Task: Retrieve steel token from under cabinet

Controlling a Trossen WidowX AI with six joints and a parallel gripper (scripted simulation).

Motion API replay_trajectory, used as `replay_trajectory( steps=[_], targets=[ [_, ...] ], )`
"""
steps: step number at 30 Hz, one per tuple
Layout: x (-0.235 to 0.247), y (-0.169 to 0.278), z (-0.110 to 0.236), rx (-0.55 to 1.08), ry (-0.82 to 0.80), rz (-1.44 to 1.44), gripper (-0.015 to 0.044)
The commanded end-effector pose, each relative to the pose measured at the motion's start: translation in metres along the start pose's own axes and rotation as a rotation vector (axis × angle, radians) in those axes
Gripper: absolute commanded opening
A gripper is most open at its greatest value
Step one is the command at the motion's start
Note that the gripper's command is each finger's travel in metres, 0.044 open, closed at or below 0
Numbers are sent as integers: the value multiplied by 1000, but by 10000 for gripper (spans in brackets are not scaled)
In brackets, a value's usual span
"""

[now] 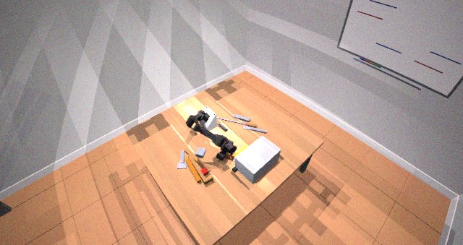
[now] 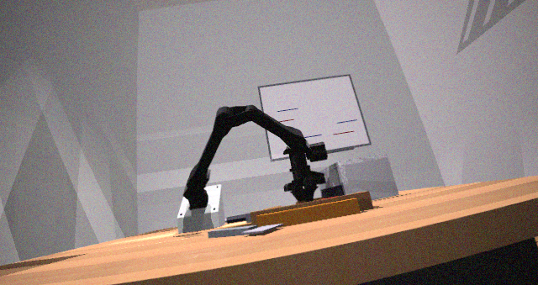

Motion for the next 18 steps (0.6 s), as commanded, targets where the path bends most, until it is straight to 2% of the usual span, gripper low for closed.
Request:
replay_trajectory(
  steps=[1, 18],
  targets=[
    [-2, -6, 0, -2, 3, -3, 0],
    [-5, -21, 0, -2, 3, -4, 0]
  ],
)
Point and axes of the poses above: the point midway between the two fingers, 35 mm back from their tips, its own z axis back along the fingers, its own x axis across the jaws, y = z × x, the point moved 1 cm from there along z, back along the fingers, and after that the axes turned 15 degrees about z, right-handed, at the moved point
